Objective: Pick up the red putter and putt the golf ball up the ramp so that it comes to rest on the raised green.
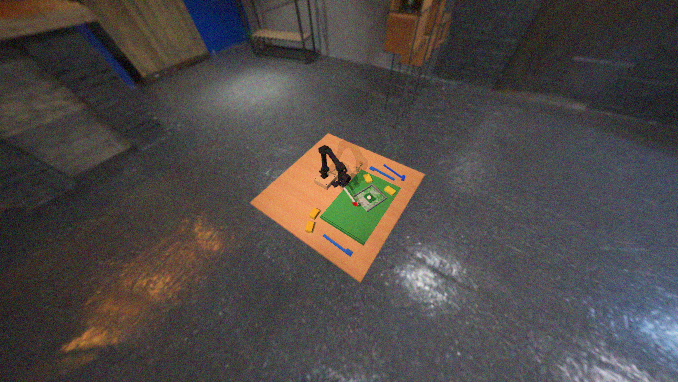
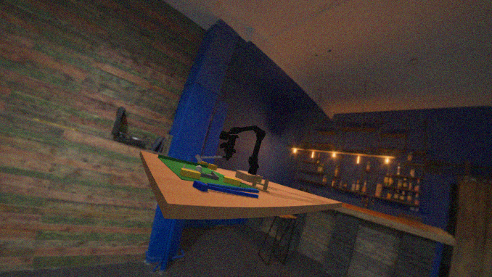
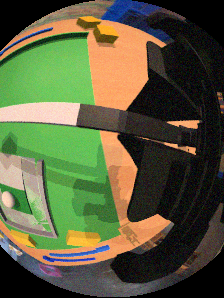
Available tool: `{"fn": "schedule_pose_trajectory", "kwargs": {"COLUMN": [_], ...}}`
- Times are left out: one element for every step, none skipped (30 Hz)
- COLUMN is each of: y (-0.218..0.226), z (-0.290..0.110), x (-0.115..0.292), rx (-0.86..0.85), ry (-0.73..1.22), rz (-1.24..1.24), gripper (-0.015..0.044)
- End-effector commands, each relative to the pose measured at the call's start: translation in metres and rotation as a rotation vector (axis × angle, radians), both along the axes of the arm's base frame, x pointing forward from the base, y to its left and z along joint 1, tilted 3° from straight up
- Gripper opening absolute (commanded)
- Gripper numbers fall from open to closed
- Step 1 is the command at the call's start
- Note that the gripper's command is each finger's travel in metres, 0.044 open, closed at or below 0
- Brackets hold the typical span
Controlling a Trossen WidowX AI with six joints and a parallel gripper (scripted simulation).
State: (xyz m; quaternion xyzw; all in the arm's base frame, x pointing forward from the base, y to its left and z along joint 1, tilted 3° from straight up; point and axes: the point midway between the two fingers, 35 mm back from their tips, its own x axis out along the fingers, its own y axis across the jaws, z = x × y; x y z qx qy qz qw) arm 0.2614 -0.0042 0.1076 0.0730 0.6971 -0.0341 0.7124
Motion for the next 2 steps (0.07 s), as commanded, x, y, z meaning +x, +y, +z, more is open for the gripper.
{"fn": "schedule_pose_trajectory", "kwargs": {"y": [0.0,0.0], "z": [-0.0003,-0.0003], "x": [0.0004,0.0004], "rx": [0.0,0.0], "ry": [-0.002,-0.002], "rz": [0.0,0.0], "gripper": [0.0,0.0]}}
